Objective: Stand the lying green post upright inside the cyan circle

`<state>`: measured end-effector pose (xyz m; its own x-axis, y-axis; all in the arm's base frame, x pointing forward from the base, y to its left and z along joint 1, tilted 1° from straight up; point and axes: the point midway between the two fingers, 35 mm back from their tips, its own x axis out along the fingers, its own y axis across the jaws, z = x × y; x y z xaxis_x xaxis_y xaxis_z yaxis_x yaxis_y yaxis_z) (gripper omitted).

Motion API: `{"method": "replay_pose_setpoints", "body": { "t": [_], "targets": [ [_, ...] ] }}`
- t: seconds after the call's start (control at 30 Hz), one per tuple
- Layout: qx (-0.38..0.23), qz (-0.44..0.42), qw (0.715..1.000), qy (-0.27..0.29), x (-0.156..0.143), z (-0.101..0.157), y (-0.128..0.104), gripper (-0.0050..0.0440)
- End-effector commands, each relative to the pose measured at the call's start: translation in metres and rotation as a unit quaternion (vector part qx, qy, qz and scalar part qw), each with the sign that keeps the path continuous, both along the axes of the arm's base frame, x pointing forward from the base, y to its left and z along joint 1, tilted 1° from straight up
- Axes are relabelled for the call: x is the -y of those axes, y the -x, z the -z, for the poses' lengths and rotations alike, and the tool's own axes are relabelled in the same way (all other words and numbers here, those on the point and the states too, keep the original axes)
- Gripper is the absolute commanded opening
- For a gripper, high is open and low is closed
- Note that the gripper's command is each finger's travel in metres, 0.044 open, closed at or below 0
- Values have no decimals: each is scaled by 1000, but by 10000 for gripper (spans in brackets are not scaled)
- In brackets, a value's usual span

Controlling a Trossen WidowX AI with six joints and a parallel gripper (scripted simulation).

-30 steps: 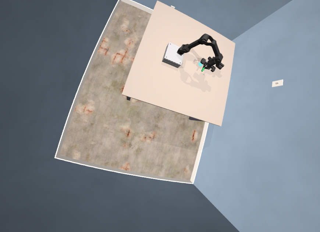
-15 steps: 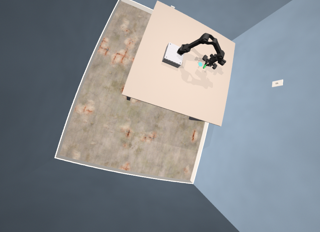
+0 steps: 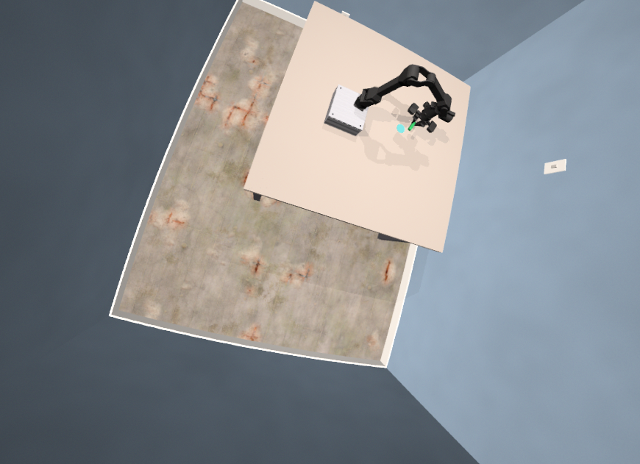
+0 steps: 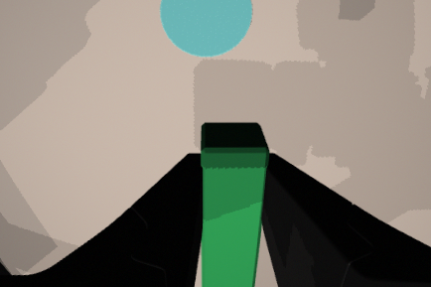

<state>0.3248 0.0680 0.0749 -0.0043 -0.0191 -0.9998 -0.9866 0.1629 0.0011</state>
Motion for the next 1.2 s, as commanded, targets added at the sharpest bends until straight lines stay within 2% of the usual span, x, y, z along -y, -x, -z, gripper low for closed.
{"method": "replay_pose_setpoints", "body": {
  "t": [0.0,0.2,1.17],
  "targets": [
    [2,10,1000,-1,-16,-2,0,22],
    [3,20,1000,-1,-31,-3,2,22],
    [-50,-7,996,-72,-31,13,13,22]
  ]
}}
